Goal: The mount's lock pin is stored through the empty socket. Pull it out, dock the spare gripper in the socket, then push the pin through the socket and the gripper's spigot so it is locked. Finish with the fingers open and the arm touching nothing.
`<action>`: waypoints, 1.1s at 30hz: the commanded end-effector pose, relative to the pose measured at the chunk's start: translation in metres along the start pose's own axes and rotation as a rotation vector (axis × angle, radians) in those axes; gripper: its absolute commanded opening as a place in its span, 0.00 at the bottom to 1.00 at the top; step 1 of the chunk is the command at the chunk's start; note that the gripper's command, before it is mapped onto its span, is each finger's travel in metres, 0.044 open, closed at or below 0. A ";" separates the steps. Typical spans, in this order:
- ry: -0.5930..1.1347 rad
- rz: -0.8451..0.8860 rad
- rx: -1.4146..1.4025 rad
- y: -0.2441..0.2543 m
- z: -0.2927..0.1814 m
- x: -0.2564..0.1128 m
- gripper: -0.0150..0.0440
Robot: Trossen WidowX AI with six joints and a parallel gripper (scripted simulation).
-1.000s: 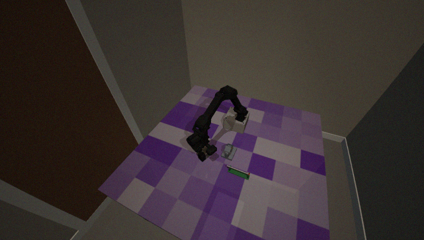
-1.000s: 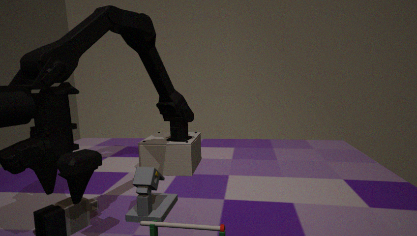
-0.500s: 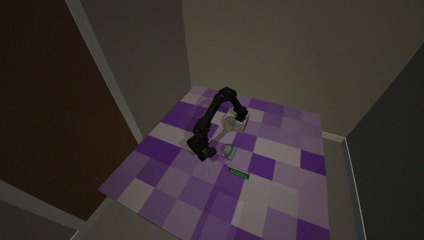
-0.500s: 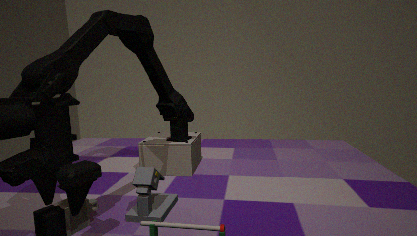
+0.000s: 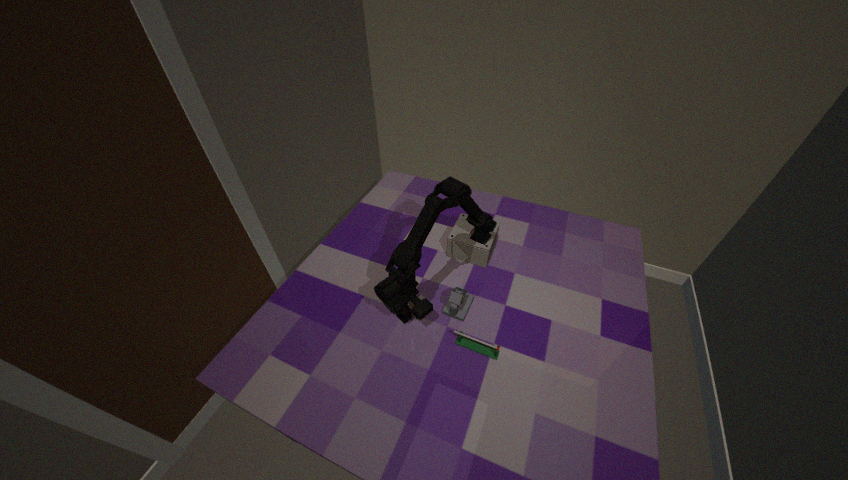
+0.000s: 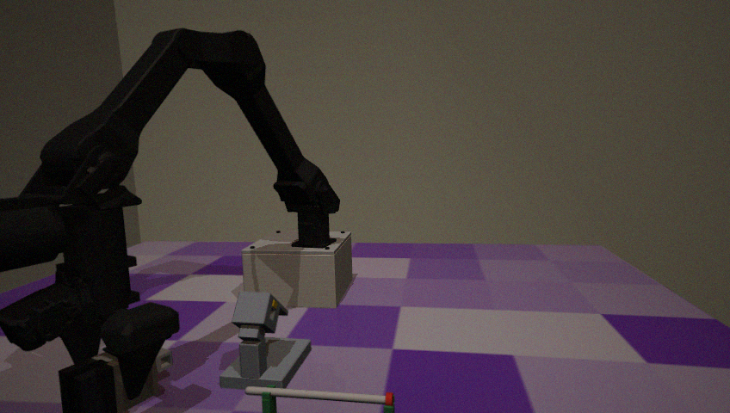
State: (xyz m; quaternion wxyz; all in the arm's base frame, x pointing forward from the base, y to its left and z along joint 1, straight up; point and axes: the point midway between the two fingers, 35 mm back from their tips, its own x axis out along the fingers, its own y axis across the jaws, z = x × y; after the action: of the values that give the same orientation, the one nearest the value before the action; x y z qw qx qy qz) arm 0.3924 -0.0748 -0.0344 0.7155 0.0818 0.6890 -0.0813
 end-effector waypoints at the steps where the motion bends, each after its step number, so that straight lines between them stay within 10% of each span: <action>1: 0.007 -0.004 0.002 -0.001 -0.002 0.009 1.00; 9: 0.007 -0.004 0.002 -0.001 -0.003 0.015 1.00; 18: 0.007 -0.004 0.002 -0.001 -0.003 0.015 0.60; 33: 0.006 -0.004 0.002 -0.001 -0.002 -0.009 0.25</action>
State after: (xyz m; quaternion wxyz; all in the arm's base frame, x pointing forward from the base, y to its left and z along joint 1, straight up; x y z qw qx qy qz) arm 0.3868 -0.0740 -0.0430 0.7077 0.0818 0.6970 -0.0814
